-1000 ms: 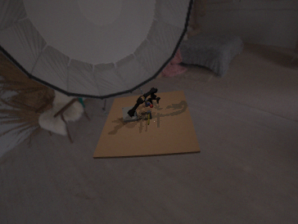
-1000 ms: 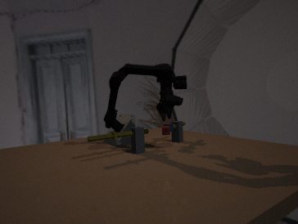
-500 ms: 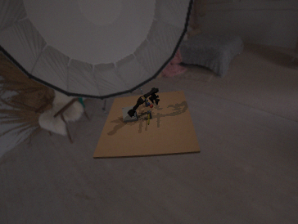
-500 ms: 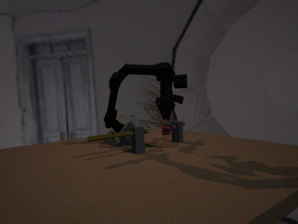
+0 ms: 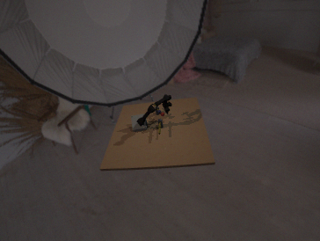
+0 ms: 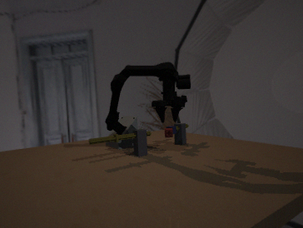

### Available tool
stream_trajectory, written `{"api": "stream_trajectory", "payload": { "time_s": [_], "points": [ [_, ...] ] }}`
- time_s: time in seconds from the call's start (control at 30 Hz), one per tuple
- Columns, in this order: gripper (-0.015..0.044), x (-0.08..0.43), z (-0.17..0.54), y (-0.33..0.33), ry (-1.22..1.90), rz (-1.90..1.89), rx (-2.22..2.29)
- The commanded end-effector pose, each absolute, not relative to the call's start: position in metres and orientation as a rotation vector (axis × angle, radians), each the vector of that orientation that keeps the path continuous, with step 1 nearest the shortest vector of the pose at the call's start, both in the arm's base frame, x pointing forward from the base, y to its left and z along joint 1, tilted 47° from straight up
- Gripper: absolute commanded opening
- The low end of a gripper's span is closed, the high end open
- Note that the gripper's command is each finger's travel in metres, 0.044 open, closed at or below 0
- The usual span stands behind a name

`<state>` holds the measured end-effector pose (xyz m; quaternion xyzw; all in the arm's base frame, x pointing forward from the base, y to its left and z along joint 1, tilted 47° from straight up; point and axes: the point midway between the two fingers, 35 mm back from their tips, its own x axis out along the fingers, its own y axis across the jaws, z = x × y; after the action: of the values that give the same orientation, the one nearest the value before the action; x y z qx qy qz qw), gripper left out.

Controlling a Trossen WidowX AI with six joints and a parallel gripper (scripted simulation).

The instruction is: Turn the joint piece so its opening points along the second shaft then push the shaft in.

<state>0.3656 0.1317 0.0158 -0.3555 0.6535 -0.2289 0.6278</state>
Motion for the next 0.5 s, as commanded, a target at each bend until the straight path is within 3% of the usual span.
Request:
{"api": "stream_trajectory", "payload": {
  "time_s": [0.0, 0.47],
  "points": [
    [0.0440, 0.3668, 0.0174, 0.1336, 1.467, -0.602, -0.695],
    [0.0440, 0.3683, 0.0203, 0.1337, 1.346, -0.883, -0.293]
  ]
}}
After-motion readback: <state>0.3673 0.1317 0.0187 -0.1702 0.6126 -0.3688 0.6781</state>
